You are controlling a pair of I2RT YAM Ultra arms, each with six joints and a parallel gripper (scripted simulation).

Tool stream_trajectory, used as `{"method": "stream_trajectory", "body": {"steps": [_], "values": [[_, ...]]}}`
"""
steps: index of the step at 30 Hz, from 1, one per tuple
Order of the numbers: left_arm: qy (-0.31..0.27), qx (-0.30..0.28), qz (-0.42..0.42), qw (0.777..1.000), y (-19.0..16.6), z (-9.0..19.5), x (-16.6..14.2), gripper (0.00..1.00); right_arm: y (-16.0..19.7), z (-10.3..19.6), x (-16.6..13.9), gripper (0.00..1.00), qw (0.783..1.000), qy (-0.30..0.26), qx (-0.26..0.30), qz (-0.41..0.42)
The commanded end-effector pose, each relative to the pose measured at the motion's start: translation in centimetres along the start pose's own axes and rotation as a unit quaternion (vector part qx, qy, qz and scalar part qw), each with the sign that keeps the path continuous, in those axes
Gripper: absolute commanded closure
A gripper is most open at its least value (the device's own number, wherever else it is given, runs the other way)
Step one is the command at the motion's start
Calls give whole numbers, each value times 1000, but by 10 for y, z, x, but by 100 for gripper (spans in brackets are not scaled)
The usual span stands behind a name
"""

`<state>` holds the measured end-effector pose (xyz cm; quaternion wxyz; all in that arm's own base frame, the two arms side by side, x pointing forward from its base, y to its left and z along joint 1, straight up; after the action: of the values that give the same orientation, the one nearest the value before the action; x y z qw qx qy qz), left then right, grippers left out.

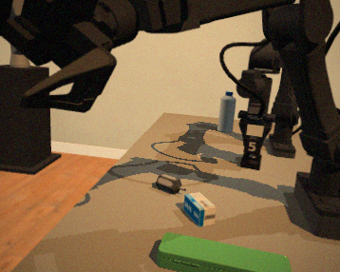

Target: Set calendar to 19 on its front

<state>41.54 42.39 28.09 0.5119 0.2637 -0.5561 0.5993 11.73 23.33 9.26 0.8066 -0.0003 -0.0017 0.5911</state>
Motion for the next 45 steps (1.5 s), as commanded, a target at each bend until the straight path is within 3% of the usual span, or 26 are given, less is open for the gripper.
{"method": "stream_trajectory", "body": {"steps": [1,7,14,22,24,31,39,41,45], "values": [[-6,-4,5,1000,-2,3,7,0,0,20,0,60,1000,-7,0,-2],[41,-23,-59,997,-6,13,-7,0,2,19,2,60,1000,-1,1,-4],[130,-114,-197,965,-20,83,-8,0,4,19,13,60,1000,2,1,-3],[190,-216,-309,906,-18,164,-6,0,6,21,20,60,1000,2,1,-2],[190,-216,-309,906,-18,164,-6,0,6,21,20,60,1000,2,1,-2],[232,-313,-396,831,-2,238,-10,0,6,22,25,60,1000,-2,1,-1],[261,-431,-472,723,33,324,-17,0,-1,21,32,60,1000,-18,3,8],[261,-431,-472,723,33,324,-17,0,-1,21,32,60,1000,-18,3,8],[269,-503,-504,649,62,375,-23,0,-17,18,38,60,999,-32,1,16]]}}
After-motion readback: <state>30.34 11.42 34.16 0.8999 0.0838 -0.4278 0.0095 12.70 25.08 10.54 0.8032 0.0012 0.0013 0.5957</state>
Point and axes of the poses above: on each arm, the point where the finger pads meet when closed, its own z axis back along the fingers, its own y axis across the jaws, x = y × z, the point moved 4 cm from there along z, back along the fingers, and after that the axes turned 11 degrees about -z, right-handed, at the moved point
